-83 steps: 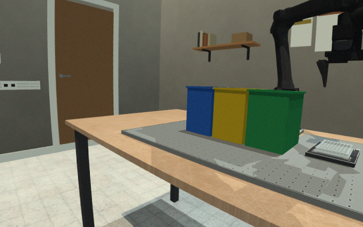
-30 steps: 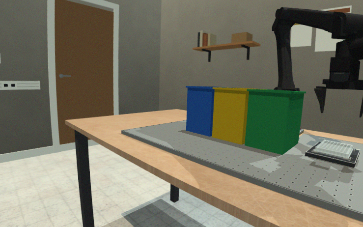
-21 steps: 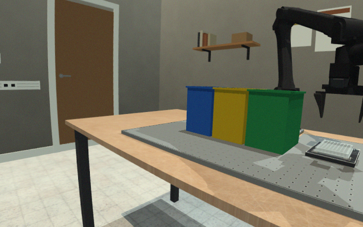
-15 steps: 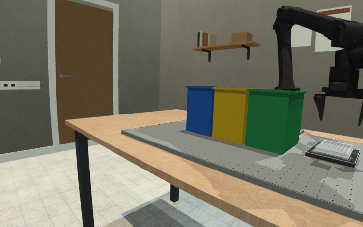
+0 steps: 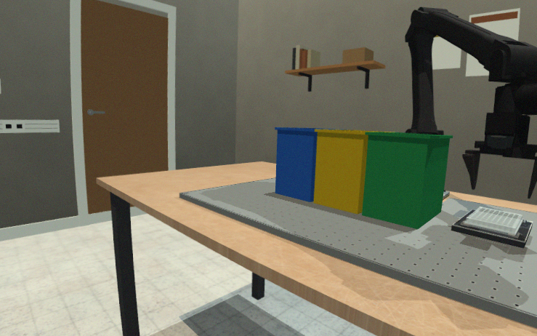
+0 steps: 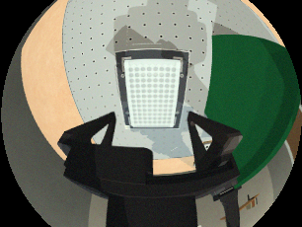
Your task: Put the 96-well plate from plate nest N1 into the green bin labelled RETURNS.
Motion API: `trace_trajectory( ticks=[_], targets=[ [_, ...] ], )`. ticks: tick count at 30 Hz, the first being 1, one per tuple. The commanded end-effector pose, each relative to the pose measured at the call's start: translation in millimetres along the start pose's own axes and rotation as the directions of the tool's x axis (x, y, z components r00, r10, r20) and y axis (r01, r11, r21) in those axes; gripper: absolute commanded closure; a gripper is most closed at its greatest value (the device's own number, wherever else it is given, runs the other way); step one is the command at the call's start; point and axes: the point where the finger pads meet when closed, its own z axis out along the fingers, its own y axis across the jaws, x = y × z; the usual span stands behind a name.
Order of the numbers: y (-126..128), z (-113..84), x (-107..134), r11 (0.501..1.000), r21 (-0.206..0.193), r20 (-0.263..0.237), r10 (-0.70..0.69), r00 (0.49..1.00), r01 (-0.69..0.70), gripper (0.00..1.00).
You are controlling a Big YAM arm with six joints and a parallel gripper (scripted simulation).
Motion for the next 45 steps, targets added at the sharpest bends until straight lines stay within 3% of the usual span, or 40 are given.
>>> trace_trajectory(
  ticks=[1, 32, 45],
  targets=[
    [-0.1, 10.9, -2.2, 1.000, 0.005, -0.003, 0.005, 1.000, -0.005, 0.00],
    [-1.6, 59.5, -1.9, 1.000, 0.005, -0.004, 0.005, 1.000, -0.005, 0.00],
    [-1.7, 64.7, -1.9, 1.000, 0.005, -0.004, 0.005, 1.000, -0.005, 0.00]
  ],
)
